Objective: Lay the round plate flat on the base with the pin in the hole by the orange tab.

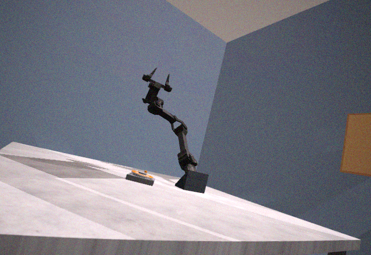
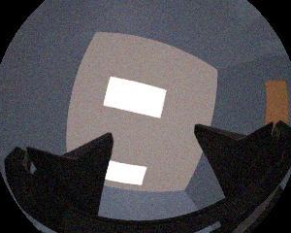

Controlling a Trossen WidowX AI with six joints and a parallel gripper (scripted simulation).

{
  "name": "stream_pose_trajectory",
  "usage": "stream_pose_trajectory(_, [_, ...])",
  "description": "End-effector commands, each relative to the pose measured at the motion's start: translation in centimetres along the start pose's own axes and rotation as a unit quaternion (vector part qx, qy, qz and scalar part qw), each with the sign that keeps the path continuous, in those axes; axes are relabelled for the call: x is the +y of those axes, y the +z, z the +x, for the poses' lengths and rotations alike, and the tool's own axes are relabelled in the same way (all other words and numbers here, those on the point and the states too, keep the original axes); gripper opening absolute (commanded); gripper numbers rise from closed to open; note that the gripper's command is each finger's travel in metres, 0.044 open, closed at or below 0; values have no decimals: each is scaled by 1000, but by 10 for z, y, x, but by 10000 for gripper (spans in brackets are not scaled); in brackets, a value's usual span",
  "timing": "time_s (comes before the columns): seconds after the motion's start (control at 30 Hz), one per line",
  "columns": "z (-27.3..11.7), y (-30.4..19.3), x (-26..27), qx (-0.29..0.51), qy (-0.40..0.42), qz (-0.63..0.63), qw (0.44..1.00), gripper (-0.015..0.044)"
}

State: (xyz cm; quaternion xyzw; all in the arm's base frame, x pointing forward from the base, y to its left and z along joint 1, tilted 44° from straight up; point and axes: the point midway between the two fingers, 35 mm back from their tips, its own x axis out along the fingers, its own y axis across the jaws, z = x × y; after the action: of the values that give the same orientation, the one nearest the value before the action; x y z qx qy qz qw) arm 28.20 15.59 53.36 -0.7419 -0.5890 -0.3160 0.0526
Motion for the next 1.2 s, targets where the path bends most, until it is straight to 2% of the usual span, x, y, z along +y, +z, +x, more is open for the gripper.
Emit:
stream_pose_trajectory(0.0, [0,2,3,0,6,15,1000,374])
stream_pose_trajectory(0.07, [-3,18,26,1,58,133,989,321])
stream_pose_trajectory(0.17, [-18,66,71,15,179,371,911,243])
stream_pose_trajectory(0.3, [-31,97,91,30,247,477,843,138])
stream_pose_trajectory(0.47, [-71,171,117,74,395,639,656,6])
stream_pose_trajectory(0.57, [-89,198,120,96,444,678,578,0])
stream_pose_trajectory(0.63, [-114,230,119,127,501,711,478,0])
stream_pose_trajectory(0.77, [-155,273,110,179,578,726,327,0])
stream_pose_trajectory(0.83, [-168,284,105,195,599,723,285,0])
stream_pose_trajectory(0.9, [-202,311,88,242,650,699,174,0])
stream_pose_trajectory(0.93, [-215,319,81,258,667,685,137,0])
stream_pose_trajectory(1.03, [-252,338,56,310,711,630,37,0])
stream_pose_trajectory(1.1, [-265,342,46,328,725,606,6,0])
stream_pose_trajectory(1.17, [-299,350,17,378,757,528,-70,0])
